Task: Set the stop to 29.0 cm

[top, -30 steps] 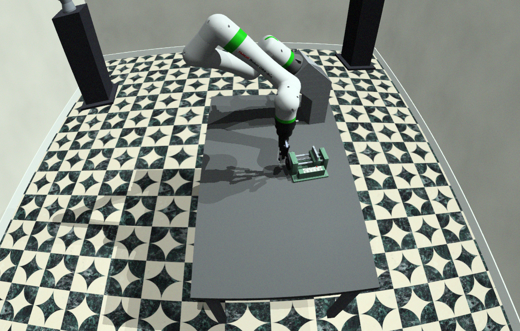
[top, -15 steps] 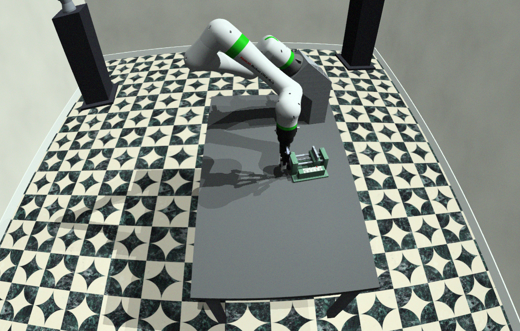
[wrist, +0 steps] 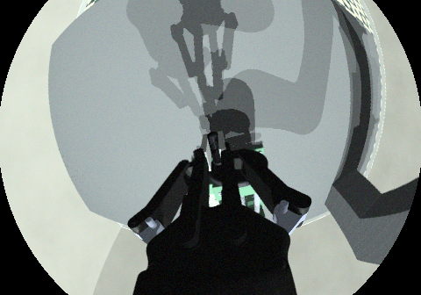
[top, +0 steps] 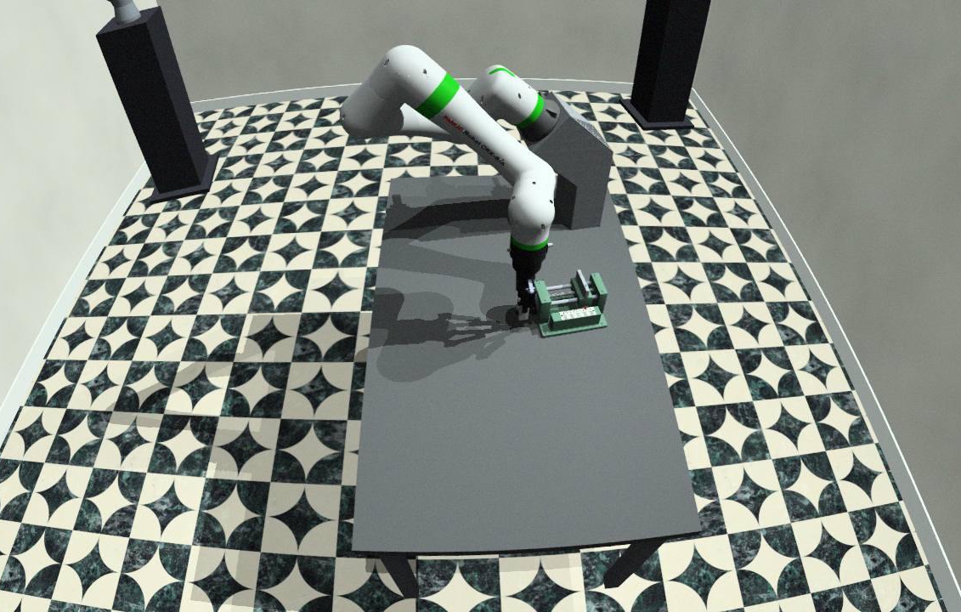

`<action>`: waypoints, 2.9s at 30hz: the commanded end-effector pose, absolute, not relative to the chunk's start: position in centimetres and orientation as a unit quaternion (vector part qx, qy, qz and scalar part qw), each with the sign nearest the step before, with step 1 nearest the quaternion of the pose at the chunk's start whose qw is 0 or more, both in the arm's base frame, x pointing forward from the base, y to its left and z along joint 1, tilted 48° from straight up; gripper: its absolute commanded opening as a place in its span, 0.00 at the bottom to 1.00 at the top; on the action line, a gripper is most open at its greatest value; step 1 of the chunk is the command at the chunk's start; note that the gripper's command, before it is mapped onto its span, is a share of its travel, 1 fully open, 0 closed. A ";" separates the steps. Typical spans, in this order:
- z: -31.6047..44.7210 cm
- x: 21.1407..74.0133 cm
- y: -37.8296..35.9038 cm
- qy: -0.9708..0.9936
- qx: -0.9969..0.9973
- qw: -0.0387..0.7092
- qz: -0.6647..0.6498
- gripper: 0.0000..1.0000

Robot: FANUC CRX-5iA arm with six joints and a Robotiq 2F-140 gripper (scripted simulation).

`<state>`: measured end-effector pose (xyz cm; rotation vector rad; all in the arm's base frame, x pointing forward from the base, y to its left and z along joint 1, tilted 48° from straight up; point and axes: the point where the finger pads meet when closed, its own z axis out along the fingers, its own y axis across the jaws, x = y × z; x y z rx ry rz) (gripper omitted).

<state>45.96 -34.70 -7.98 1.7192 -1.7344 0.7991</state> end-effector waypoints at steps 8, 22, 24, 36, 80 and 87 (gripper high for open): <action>-9.1 44.2 -35.9 -0.648 0.642 0.282 0.298 0.04; -8.7 41.0 -35.4 -0.648 0.642 0.282 0.298 0.04; -8.5 40.6 -35.1 -0.648 0.642 0.282 0.298 0.04; -7.1 39.8 -33.5 -0.648 0.642 0.282 0.298 0.04; -5.5 45.4 -31.9 -0.648 0.642 0.282 0.298 0.04; -6.3 46.1 -32.8 -0.648 0.642 0.282 0.298 0.04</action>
